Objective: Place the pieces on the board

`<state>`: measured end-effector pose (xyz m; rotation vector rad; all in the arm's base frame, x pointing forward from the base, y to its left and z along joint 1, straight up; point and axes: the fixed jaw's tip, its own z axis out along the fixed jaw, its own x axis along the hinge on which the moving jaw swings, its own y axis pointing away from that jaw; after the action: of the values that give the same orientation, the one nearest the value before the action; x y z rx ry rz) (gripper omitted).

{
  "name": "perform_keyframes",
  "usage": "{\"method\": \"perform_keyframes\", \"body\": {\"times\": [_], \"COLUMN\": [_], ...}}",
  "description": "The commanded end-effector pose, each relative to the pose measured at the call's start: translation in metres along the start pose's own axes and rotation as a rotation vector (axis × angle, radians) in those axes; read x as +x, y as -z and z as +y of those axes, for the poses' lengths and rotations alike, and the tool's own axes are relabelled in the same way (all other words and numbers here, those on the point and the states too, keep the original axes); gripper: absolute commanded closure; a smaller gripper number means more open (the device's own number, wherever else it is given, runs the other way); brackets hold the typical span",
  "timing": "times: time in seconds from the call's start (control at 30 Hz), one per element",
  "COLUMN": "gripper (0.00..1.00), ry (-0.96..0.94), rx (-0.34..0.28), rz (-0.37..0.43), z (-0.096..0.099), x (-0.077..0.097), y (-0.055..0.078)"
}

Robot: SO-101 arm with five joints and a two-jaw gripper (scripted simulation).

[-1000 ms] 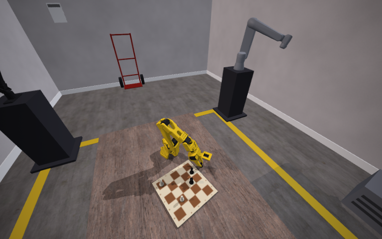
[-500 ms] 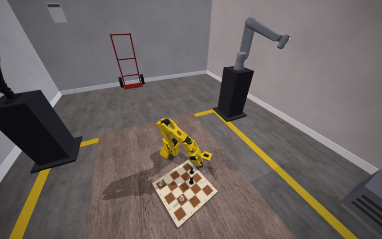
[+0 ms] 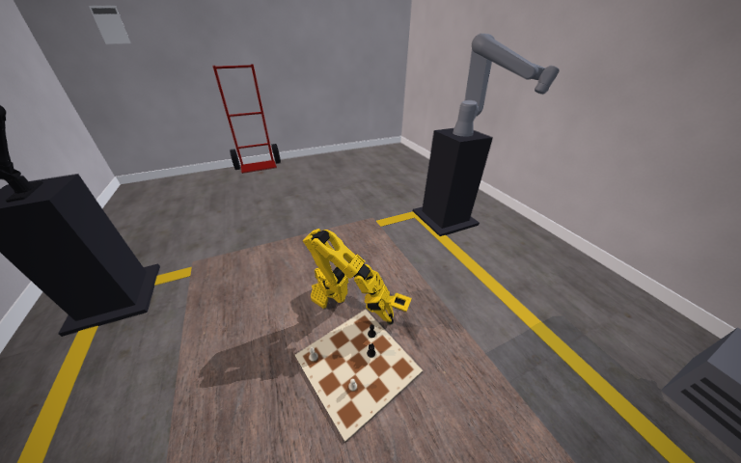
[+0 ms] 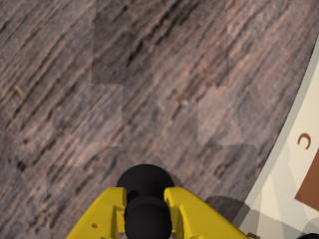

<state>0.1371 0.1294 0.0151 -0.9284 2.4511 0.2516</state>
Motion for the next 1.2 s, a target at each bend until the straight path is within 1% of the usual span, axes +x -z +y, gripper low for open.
{"method": "perform_keyframes", "body": {"times": [0.0, 0.6, 0.8, 1.07, 1.17], "gripper": [1.0, 1.0, 1.0, 1.0, 1.0], "ry": [-0.011, -0.011, -0.011, -0.011, -0.011], "rx": [0.005, 0.006, 0.01, 0.01, 0.01], "rz": [0.0, 0.0, 0.0, -0.001, -0.001], "z": [-0.002, -0.002, -0.004, -0.004, -0.004], "x": [-0.001, -0.002, -0.006, -0.014, -0.015], "y": [0.0, 0.002, 0.009, 0.023, 0.025]}}
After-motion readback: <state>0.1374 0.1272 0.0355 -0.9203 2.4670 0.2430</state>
